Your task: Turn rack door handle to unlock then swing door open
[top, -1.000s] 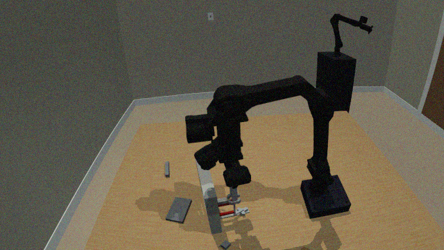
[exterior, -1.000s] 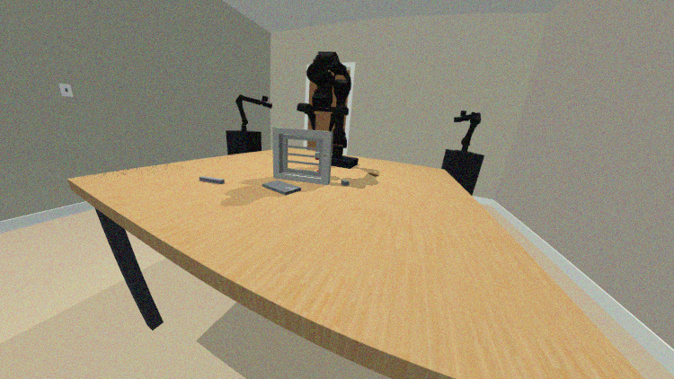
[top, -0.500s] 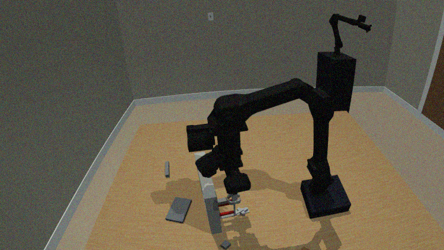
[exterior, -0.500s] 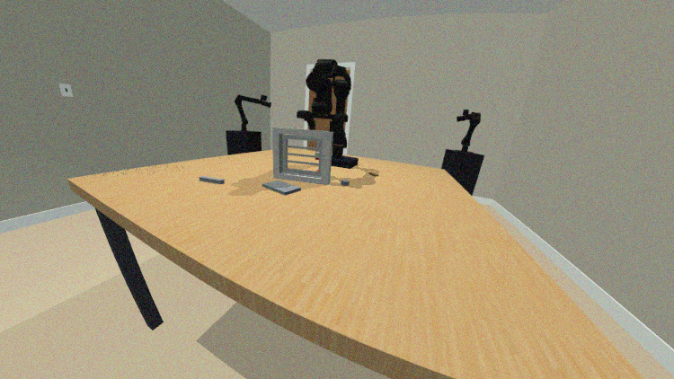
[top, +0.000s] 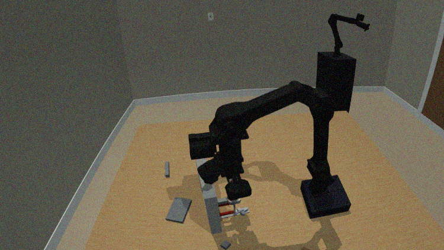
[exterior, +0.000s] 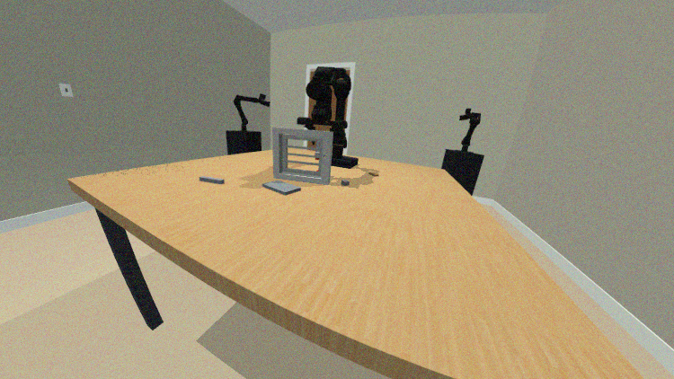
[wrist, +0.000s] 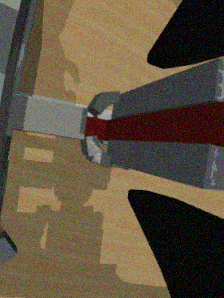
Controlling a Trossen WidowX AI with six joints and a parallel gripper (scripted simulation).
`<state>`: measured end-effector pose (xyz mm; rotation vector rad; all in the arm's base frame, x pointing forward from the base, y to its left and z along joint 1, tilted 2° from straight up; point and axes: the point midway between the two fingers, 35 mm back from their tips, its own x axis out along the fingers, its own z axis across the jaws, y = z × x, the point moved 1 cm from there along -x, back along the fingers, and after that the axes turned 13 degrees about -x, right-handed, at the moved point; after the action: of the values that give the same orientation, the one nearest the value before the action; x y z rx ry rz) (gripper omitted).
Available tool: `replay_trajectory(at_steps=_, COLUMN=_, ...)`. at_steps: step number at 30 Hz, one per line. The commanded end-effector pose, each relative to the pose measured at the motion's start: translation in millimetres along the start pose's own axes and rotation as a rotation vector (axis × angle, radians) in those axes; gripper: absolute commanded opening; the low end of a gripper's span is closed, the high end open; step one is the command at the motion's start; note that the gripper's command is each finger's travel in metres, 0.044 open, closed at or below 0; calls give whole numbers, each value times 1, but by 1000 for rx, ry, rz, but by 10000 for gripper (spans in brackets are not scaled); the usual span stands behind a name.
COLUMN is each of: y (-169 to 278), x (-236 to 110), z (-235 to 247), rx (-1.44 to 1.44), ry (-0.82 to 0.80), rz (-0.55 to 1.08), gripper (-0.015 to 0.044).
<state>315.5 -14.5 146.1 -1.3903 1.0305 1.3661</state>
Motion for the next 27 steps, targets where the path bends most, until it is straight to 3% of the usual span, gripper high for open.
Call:
replay_trajectory(at_steps=1, y=0, x=1, z=1, rx=3, ry=-4, rz=-6, gripper=237)
replay_trajectory(at_steps=6, y=0, x=1, z=1, rx=3, ry=-4, rz=-6, gripper=105)
replay_trajectory(at_steps=19, y=0, x=1, z=1, rx=3, ry=-4, rz=-6, gripper=19)
replay_trajectory(at_steps=27, y=0, x=1, z=1, rx=-168, ry=-4, rz=-6, gripper=17)
